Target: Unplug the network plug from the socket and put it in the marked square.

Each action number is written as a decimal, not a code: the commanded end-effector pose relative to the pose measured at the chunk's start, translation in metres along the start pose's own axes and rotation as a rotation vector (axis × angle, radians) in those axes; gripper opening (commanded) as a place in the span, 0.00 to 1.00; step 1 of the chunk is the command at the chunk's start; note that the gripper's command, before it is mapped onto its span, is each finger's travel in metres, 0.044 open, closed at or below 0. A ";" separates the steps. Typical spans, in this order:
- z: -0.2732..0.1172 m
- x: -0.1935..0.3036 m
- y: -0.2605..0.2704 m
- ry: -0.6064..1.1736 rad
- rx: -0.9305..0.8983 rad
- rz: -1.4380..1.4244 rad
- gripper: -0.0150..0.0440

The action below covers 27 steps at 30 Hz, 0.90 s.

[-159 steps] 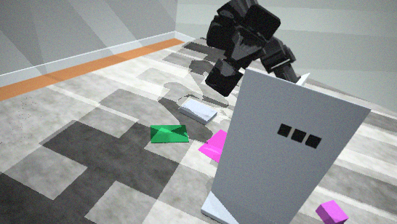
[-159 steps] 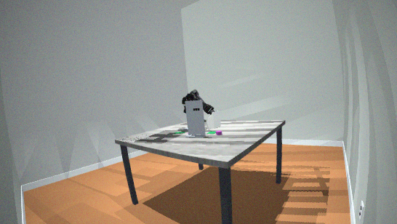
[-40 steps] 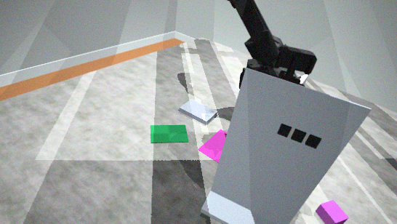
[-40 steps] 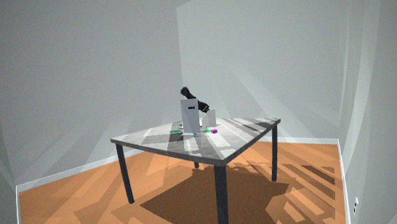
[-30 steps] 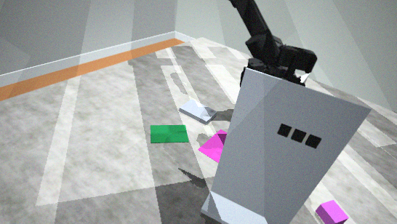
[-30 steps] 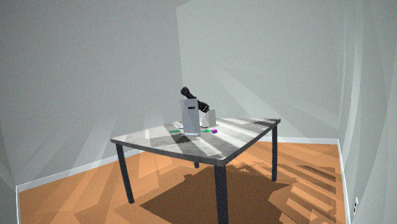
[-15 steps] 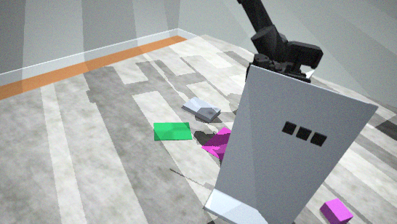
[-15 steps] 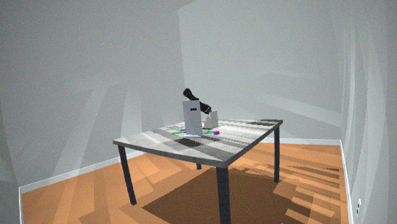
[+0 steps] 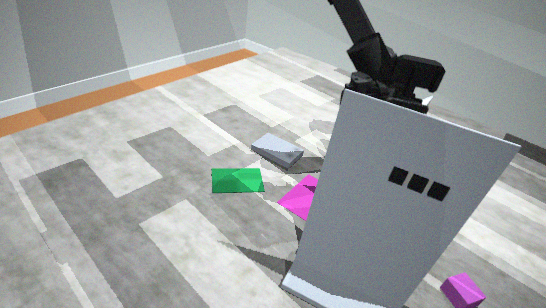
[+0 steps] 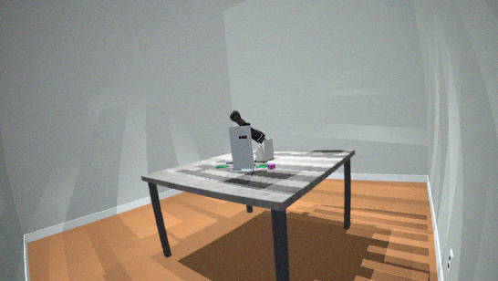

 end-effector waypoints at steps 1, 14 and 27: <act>-0.004 0.001 0.000 0.000 0.003 0.004 0.25; -0.011 0.003 0.000 0.000 0.004 0.004 0.25; -0.018 0.005 0.000 0.001 0.004 0.004 0.25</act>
Point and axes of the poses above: the point midway between the two fingers, 35 mm back from their tips, its own z axis out along the fingers, its own y axis across the jaws, x = y × z, the point moved 6 cm from there along -z, back along the fingers, and after that the axes turned 8 degrees about -z, right-handed, at the moved point
